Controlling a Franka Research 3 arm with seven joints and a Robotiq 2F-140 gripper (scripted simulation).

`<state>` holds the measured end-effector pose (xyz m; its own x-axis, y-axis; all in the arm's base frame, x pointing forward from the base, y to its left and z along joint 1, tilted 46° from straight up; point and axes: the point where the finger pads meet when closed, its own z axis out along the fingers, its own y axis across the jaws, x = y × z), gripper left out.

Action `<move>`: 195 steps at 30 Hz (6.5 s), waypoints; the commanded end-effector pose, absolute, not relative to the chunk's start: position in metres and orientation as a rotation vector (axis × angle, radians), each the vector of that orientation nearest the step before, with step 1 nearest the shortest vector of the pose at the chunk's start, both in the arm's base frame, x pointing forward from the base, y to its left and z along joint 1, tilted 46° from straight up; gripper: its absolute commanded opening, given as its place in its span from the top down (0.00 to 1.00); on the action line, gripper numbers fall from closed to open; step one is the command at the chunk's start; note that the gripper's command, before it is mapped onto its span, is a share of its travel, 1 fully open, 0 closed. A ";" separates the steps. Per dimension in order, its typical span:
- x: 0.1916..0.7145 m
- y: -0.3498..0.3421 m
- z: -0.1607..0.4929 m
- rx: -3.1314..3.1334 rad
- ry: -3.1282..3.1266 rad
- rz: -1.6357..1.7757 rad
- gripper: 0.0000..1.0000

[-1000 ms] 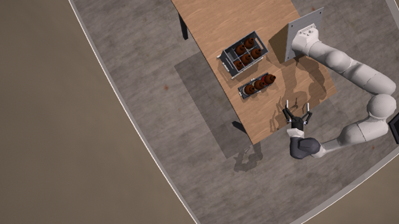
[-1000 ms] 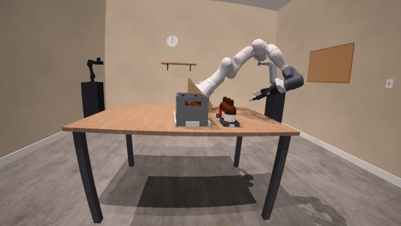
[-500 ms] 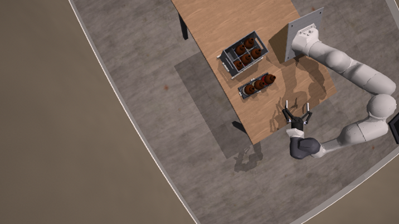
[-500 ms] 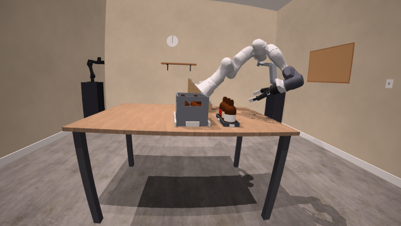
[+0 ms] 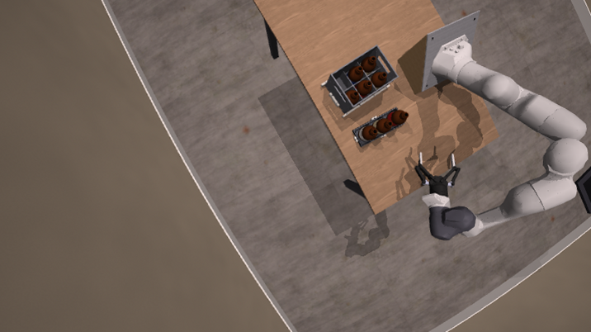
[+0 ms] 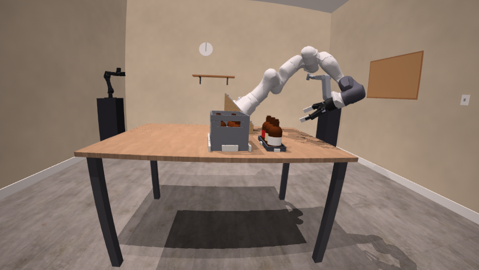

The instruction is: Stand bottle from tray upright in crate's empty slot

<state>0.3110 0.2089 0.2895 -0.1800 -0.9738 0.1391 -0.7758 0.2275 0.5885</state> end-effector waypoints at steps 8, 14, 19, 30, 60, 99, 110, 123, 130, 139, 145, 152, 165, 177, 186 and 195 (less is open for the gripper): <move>0.314 0.208 0.289 1.650 -1.999 -0.546 0.00; 0.314 0.208 0.289 1.650 -1.999 -0.546 0.00; 0.342 0.195 0.295 1.796 -1.976 -0.554 0.00; 0.342 0.195 0.295 1.796 -1.976 -0.554 0.00; 0.370 0.181 0.302 1.947 -1.942 -0.547 0.00; 0.426 0.145 0.323 2.252 -1.834 -0.485 0.00; 0.426 0.145 0.323 2.252 -1.834 -0.485 0.00; 0.426 0.145 0.323 2.252 -1.834 -0.485 0.00; 0.452 0.124 0.335 2.398 -1.757 -0.428 0.00; 0.452 0.124 0.335 2.398 -1.757 -0.428 0.00; 0.452 0.124 0.335 2.398 -1.757 -0.428 0.00; 0.511 0.058 0.376 2.716 -1.472 -0.180 0.00; 0.464 -0.092 0.201 2.891 -1.759 -0.546 0.00; 0.366 -0.200 0.036 2.838 -2.132 -0.622 0.00; 0.366 -0.252 -0.040 2.787 -2.250 -0.579 0.00; 0.366 -0.252 -0.040 3.044 -2.139 -0.508 0.00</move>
